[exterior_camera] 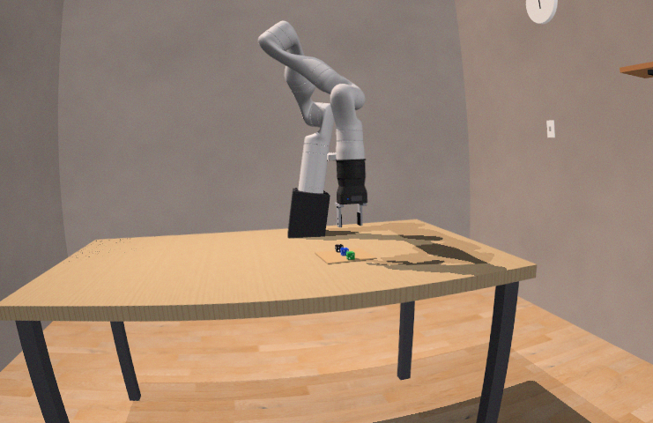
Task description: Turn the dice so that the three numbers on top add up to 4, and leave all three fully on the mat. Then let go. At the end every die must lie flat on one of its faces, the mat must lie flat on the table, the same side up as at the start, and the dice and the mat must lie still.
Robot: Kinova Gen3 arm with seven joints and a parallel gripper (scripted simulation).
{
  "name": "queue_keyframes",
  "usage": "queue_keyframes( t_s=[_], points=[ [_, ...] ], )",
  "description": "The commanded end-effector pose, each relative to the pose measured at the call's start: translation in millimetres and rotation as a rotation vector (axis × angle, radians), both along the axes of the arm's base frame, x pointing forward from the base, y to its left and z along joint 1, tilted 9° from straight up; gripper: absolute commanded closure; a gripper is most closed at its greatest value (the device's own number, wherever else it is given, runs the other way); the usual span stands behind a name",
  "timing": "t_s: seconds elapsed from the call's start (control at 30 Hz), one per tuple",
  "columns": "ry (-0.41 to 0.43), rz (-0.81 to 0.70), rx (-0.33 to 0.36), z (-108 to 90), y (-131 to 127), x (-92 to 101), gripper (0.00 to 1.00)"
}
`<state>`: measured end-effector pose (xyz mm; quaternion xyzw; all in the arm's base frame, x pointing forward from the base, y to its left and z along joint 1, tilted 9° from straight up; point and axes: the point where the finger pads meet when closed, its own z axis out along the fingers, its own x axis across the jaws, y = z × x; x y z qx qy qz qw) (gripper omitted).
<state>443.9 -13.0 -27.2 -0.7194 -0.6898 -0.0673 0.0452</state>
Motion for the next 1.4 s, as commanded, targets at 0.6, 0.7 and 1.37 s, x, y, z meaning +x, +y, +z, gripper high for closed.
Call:
queue_keyframes(
  t_s=[0.6,0.7,1.37],
  points=[
    [-0.002,-0.001,-0.001,2.6,-0.8,0.6,0.00],
    [-0.002,-0.001,-0.001,8.6,-1.8,0.4,0.00],
    [-0.002,-0.001,-0.001,82.8,-13.6,-2.3,0.00]
  ],
)
